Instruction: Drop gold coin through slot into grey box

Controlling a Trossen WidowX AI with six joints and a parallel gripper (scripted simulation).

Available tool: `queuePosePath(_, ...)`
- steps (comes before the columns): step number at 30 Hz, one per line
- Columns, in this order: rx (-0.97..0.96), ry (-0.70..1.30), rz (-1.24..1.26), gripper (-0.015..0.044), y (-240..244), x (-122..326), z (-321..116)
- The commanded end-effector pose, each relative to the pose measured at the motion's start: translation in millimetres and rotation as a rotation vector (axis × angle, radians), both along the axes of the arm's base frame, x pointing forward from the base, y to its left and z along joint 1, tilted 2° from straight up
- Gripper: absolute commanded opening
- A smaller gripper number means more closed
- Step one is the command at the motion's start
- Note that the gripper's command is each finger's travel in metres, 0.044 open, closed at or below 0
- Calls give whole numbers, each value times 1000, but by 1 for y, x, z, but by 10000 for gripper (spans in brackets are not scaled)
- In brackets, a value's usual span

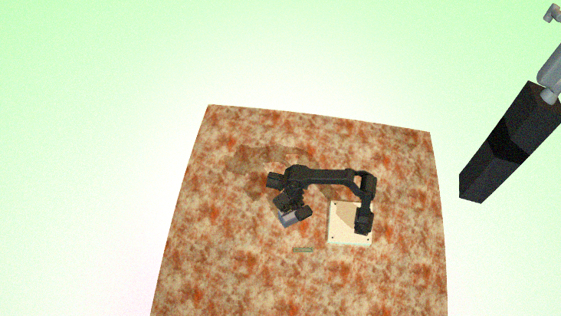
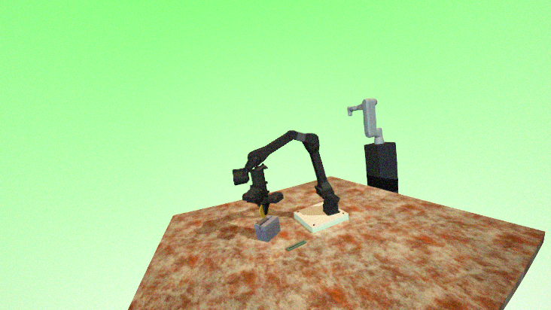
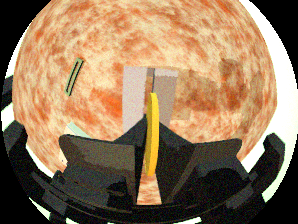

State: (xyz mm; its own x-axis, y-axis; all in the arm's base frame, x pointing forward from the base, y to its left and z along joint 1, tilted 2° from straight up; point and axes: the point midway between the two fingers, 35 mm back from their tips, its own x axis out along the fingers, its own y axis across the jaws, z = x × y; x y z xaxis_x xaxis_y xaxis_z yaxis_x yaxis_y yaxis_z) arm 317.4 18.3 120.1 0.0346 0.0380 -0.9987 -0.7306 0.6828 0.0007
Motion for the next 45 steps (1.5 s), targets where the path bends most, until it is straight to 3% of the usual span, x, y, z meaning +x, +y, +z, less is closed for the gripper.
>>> queuePosePath(1, 0, 0, -2, 0, 0, 0, -3)
queuePosePath(22, 0, 0, -2, 0, 1, 1, -17)
queuePosePath(28, 0, 1, 0, 157, 0, 0, -15)
queuePosePath(37, 0, 1, 0, 161, 0, 0, -15)
queuePosePath(45, 0, 1, 0, 371, -1, 0, 2)
